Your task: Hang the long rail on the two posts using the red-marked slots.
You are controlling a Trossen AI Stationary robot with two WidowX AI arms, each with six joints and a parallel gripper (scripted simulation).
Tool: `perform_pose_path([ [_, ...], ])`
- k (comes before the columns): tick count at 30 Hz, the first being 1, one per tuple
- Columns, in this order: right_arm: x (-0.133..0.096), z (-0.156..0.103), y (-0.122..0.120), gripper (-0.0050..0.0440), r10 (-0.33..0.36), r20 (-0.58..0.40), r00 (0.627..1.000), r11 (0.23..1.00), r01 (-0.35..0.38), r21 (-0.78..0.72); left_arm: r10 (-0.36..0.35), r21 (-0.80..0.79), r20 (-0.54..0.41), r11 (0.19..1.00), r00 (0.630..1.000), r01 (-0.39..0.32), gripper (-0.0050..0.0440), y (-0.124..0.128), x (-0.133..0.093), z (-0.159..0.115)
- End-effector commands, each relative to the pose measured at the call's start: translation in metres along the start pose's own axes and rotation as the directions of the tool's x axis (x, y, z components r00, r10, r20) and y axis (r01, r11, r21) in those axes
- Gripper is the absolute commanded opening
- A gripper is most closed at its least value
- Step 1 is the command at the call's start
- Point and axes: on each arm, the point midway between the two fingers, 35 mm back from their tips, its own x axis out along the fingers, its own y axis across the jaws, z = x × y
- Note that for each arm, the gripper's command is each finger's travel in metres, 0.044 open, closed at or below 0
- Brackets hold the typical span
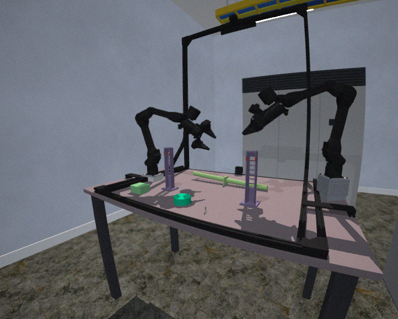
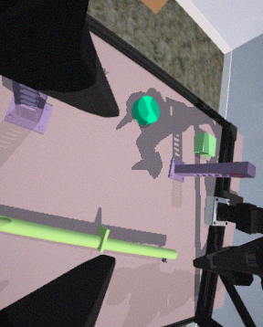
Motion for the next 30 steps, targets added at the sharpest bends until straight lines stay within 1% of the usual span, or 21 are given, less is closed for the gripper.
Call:
perform_pose_path([
  [1, 0.014, 0.004, 0.02, 0.044, 0.133, -0.044, 0.99, 0.963, -0.14, -0.232, -0.034, 0.039, -0.142, 0.998, 0.989, 0.04, 0.044, -0.016, 0.022, -0.018],
  [3, 0.02, 0.005, 0.031, 0.044, 0.2, -0.069, 0.977, 0.913, -0.211, -0.349, -0.047, 0.055, -0.212, 0.997, 0.976, 0.06, 0.044, -0.024, 0.032, -0.028],
  [5, 0.025, 0.005, 0.042, 0.044, 0.265, -0.095, 0.96, 0.843, -0.278, -0.46, -0.059, 0.07, -0.281, 0.994, 0.958, 0.082, 0.044, -0.032, 0.04, -0.039],
  [7, 0.029, 0.006, 0.054, 0.044, 0.328, -0.123, 0.937, 0.755, -0.338, -0.562, -0.068, 0.085, -0.349, 0.991, 0.934, 0.104, 0.044, -0.04, 0.048, -0.049],
  [10, 0.034, 0.007, 0.07, 0.044, 0.417, -0.167, 0.894, 0.593, -0.406, -0.695, -0.077, 0.105, -0.448, 0.985, 0.891, 0.138, 0.044, -0.052, 0.058, -0.066],
  [12, 0.034, 0.007, 0.07, 0.044, 0.417, -0.167, 0.894, 0.593, -0.406, -0.695, -0.077, 0.105, -0.448, 0.985, 0.891, 0.138, 0.044, -0.052, 0.058, -0.066],
  [13, 0.035, 0.007, 0.076, 0.044, 0.445, -0.182, 0.877, 0.504, -0.413, -0.759, -0.079, 0.112, -0.48, 0.982, 0.874, 0.15, 0.044, -0.055, 0.061, -0.072],
  [14, 0.036, 0.008, 0.085, 0.044, 0.49, -0.207, 0.847, 0.408, -0.433, -0.804, -0.08, 0.122, -0.532, 0.978, 0.843, 0.169, 0.044, -0.062, 0.066, -0.081],
  [15, 0.037, 0.008, 0.092, 0.044, 0.525, -0.228, 0.82, 0.337, -0.446, -0.829, -0.079, 0.13, -0.574, 0.974, 0.815, 0.186, 0.044, -0.067, 0.069, -0.09],
  [17, 0.037, 0.008, 0.103, 0.044, 0.571, -0.259, 0.779, 0.206, -0.441, -0.874, -0.076, 0.141, -0.63, 0.968, 0.773, 0.209, 0.044, -0.074, 0.073, -0.101],
  [19, 0.037, 0.008, 0.113, 0.044, 0.615, -0.292, 0.733, 0.069, -0.418, -0.906, -0.069, 0.15, -0.683, 0.961, 0.727, 0.233, 0.044, -0.081, 0.077, -0.113],
  [21, 0.036, 0.008, 0.122, 0.044, 0.654, -0.325, 0.683, -0.066, -0.376, -0.924, -0.06, 0.159, -0.732, 0.953, 0.678, 0.256, 0.044, -0.088, 0.079, -0.124],
  [24, 0.034, 0.008, 0.134, 0.044, 0.697, -0.366, 0.617, -0.242, -0.278, -0.93, -0.045, 0.168, -0.789, 0.943, 0.612, 0.286, 0.044, -0.096, 0.081, -0.139],
  [25, 0.034, 0.008, 0.136, 0.044, 0.705, -0.375, 0.602, -0.278, -0.252, -0.927, -0.041, 0.17, -0.801, 0.941, 0.598, 0.292, 0.044, -0.098, 0.082, -0.142],
  [26, 0.034, 0.008, 0.137, 0.044, 0.708, -0.378, 0.597, -0.288, -0.245, -0.926, -0.04, 0.17, -0.805, 0.94, 0.593, 0.294, 0.044, -0.098, 0.082, -0.143],
  [30, 0.034, 0.008, 0.137, 0.044, 0.708, -0.378, 0.597, -0.288, -0.245, -0.926, -0.04, 0.17, -0.805, 0.94, 0.593, 0.294, 0.044, -0.098, 0.082, -0.143],
])
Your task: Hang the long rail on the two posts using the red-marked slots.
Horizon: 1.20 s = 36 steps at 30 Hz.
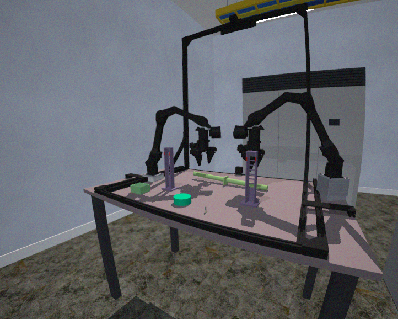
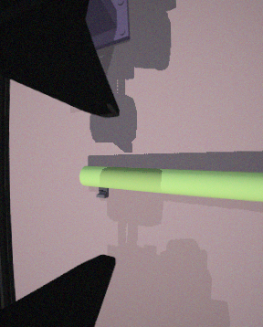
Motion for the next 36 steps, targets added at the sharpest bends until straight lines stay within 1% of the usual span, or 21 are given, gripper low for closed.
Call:
perform_pose_path([
  [1, 0.0, 0.0, -0.002, 0.044, 0.008, 0.01, 1.0, 0.999, -0.007, -0.039, -0.001, 0.01, -0.01, 1.0, 1.0, 0.001, 0.044, -0.001, 0.001, 0.002],
  [16, 0.001, 0.0, -0.002, 0.044, 0.008, 0.01, 1.0, 0.999, -0.007, -0.039, -0.001, 0.01, -0.01, 1.0, 1.0, 0.001, 0.044, -0.001, 0.002, 0.002],
  [31, 0.021, -0.001, -0.002, 0.044, 0.008, 0.01, 1.0, 0.999, -0.007, -0.039, -0.001, 0.01, -0.01, 1.0, 1.0, 0.001, 0.044, -0.001, 0.026, 0.003],
  [36, 0.026, -0.002, -0.002, 0.044, 0.008, 0.01, 1.0, 0.999, -0.007, -0.039, -0.001, 0.01, -0.01, 1.0, 1.0, 0.001, 0.044, -0.001, 0.031, 0.004],
])
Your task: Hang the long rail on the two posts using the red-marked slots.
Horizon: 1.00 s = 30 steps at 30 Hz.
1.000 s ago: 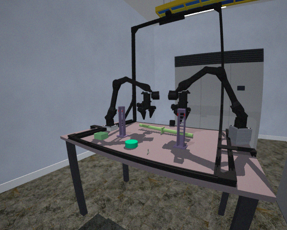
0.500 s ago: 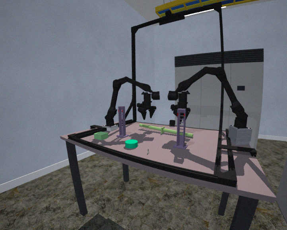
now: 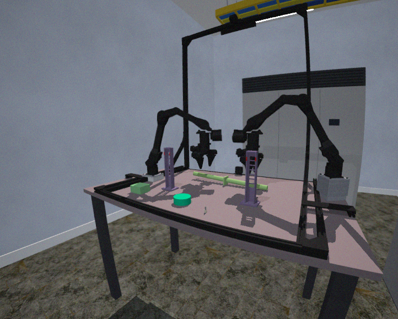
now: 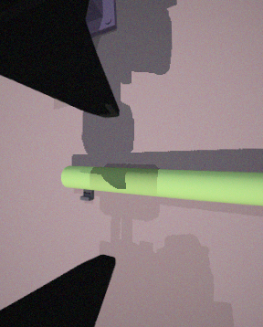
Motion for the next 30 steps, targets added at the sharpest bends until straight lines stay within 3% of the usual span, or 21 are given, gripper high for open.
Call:
perform_pose_path([
  [1, 0.009, 0.003, 0.002, 0.044, 0.009, 0.013, 1.0, 1.0, -0.009, -0.007, -0.002, 0.007, -0.018, 1.0, 1.0, 0.002, 0.044, -0.001, 0.011, -0.003],
  [30, 0.045, 0.004, 0.003, 0.044, 0.009, 0.013, 1.0, 1.0, -0.009, -0.007, -0.002, 0.007, -0.018, 1.0, 1.0, 0.002, 0.044, -0.001, 0.054, -0.006],
])
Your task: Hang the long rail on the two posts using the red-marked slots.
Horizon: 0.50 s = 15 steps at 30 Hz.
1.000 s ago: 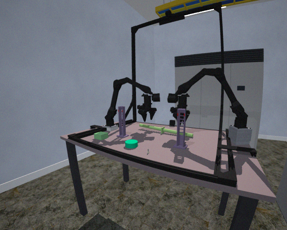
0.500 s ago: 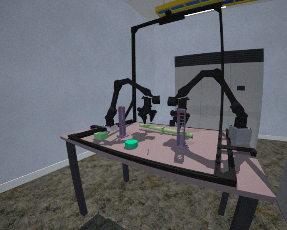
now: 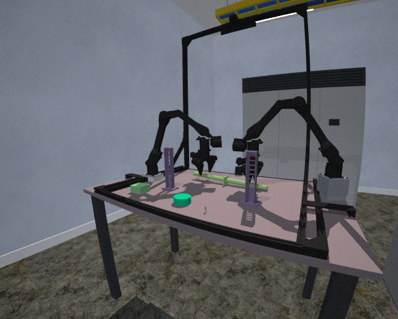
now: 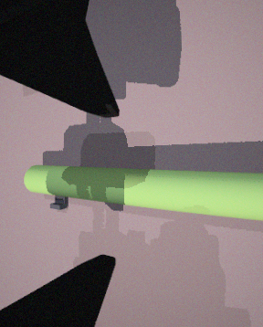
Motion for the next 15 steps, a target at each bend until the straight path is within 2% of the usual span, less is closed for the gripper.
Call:
perform_pose_path([
  [1, 0.008, 0.003, 0.002, 0.044, 0.01, 0.014, 1.0, 1.0, -0.01, -0.007, -0.002, 0.006, -0.017, 1.0, 1.0, 0.002, 0.044, -0.001, 0.009, -0.004],
  [8, 0.017, 0.005, 0.003, 0.044, 0.01, 0.014, 1.0, 1.0, -0.01, -0.007, -0.002, 0.006, -0.017, 1.0, 1.0, 0.002, 0.044, -0.001, 0.02, -0.006],
  [15, 0.018, 0.005, 0.003, 0.044, 0.01, 0.014, 1.0, 1.0, -0.01, -0.007, -0.002, 0.006, -0.017, 1.0, 1.0, 0.002, 0.044, -0.001, 0.021, -0.006],
])
